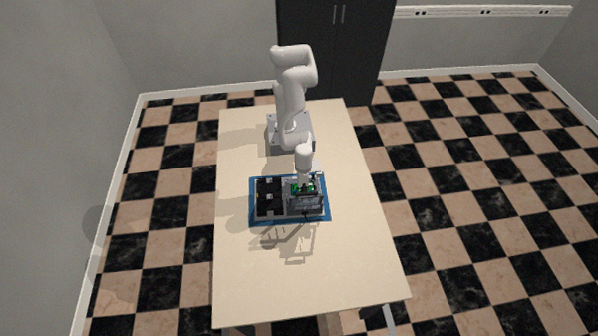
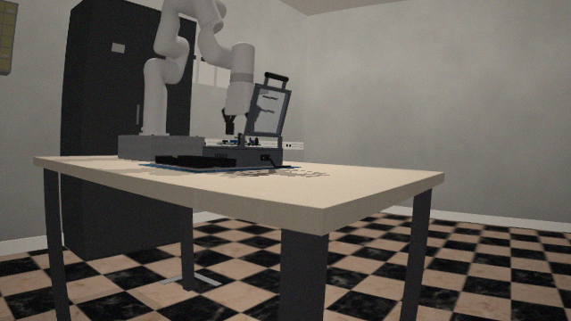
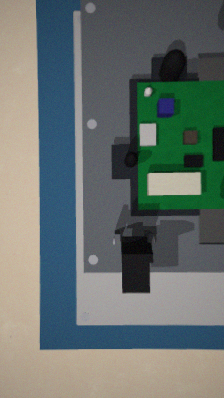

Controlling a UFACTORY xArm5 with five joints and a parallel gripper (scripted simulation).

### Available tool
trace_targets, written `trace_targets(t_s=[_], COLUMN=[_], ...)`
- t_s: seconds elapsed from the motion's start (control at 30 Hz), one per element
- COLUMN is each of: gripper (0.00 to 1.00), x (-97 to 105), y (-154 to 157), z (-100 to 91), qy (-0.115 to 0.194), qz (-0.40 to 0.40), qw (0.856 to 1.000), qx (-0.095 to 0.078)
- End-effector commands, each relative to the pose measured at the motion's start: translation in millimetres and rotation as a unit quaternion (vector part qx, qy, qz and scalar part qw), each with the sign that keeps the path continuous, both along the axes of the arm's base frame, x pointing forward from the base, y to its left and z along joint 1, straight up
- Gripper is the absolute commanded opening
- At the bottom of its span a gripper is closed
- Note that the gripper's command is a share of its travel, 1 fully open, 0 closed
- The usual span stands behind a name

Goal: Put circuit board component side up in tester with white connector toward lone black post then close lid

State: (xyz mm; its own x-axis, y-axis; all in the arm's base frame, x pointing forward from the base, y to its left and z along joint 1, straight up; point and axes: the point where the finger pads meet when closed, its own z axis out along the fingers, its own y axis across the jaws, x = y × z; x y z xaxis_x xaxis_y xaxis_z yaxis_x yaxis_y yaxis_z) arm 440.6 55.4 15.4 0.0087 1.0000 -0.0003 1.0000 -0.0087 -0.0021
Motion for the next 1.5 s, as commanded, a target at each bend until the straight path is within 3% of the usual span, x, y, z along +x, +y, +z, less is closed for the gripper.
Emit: trace_targets(t_s=[0.0,0.1,0.57,0.63,1.1,1.47], gripper=[1.0,1.0,1.0,1.0,1.0,1.0], x=[1.3,1.3,1.1,1.1,1.0,0.9], y=[0.2,0.2,0.4,0.4,0.7,0.7], z=[16.1,20.7,97.0,97.0,170.6,199.7], qy=[-0.002,-0.002,-0.002,-0.002,-0.002,-0.002], qz=[0.0,0.0,0.0,0.0,0.0,0.0], qw=[1.0,1.0,1.0,1.0,1.0,1.0], qx=[0.0,0.0,0.0,0.0,0.0,0.0])
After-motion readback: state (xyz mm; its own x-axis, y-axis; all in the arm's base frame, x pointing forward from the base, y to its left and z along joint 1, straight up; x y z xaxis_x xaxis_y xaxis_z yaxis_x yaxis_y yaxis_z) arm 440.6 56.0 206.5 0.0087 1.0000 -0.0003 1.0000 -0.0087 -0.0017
